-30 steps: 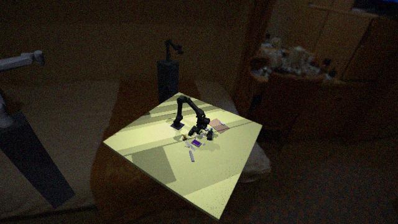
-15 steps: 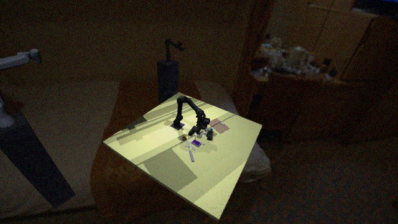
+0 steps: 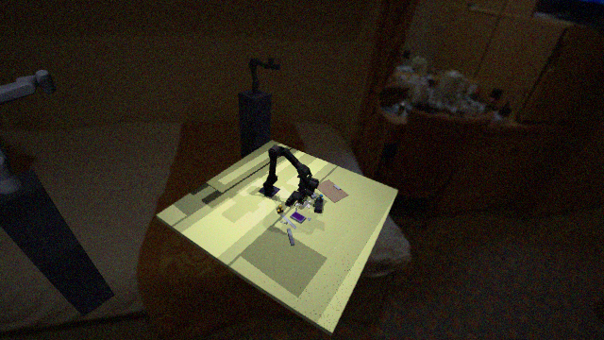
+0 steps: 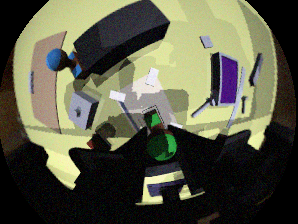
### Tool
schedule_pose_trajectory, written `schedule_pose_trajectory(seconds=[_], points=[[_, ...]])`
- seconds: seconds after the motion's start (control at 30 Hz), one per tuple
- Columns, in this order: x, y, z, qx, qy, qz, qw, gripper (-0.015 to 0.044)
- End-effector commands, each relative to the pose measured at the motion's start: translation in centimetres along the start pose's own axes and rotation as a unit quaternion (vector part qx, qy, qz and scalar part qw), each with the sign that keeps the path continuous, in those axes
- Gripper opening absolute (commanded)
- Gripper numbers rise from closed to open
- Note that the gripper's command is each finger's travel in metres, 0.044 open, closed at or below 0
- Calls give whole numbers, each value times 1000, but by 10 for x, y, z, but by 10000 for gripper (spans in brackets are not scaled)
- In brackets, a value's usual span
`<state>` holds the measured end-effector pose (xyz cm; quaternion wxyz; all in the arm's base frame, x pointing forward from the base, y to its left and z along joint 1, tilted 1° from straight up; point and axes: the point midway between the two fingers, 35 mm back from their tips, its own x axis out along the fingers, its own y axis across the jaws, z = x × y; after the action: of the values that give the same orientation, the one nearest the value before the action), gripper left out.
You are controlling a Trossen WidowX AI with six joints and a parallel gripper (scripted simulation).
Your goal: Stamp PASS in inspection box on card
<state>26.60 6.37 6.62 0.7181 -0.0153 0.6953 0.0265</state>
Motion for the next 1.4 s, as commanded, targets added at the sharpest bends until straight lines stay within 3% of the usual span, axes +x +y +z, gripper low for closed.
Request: schedule_pose_trajectory(seconds=[0.0,1.37], points=[[-3,0,1,2,-2,-1,1000,0],[-64,-1,1,2,-2,-1,1000,0]])
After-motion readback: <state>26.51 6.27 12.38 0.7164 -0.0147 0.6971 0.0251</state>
